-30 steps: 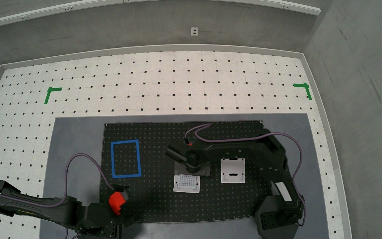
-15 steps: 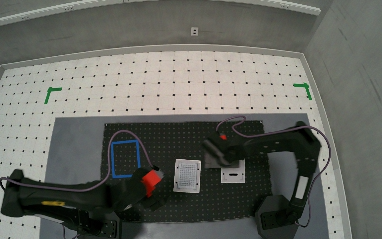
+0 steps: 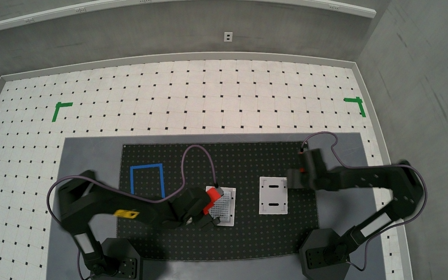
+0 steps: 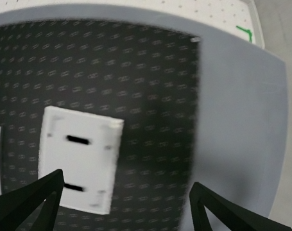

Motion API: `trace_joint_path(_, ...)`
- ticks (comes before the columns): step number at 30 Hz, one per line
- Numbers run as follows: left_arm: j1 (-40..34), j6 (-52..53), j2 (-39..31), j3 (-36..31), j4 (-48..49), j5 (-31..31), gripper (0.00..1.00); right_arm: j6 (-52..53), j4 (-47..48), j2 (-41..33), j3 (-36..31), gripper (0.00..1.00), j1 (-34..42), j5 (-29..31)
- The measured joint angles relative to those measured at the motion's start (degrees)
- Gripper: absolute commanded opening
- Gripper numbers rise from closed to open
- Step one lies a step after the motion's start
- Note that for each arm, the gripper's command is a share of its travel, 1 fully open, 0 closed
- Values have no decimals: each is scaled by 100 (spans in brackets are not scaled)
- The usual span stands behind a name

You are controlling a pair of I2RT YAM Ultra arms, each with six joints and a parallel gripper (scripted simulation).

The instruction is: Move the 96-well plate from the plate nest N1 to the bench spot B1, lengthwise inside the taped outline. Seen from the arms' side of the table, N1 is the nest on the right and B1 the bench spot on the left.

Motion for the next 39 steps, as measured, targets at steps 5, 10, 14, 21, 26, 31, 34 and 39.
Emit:
trace_joint_path(5,315,166,938,273,210,120,100,-1432,826,-1019,-680,100,-1016,-590)
trace_joint_path(10,367,240,1121,376,289,179,100,-2483,1432,-1445,-925,100,-1996,-1355)
trace_joint_path(14,369,264,1121,444,372,199,100,-3084,1733,-1497,-931,100,-2791,-2087)
trace_joint_path(21,367,267,1121,472,393,210,100,-3904,2041,-1528,-844,100,-4540,-3215)
trace_joint_path(26,369,267,1123,472,393,210,100,-4175,2173,-1502,-629,100,-5003,-3742)
trace_joint_path(31,369,267,1123,472,393,210,100,-4245,2223,-1386,-575,100,-5062,-3954)
trace_joint_path(34,367,262,1121,472,391,210,100,-4253,2223,-1362,-575,100,-5064,-4004)
trace_joint_path(39,369,-87,1154,522,151,116,100,-4100,2092,-1362,-575,100,-4951,-3930)
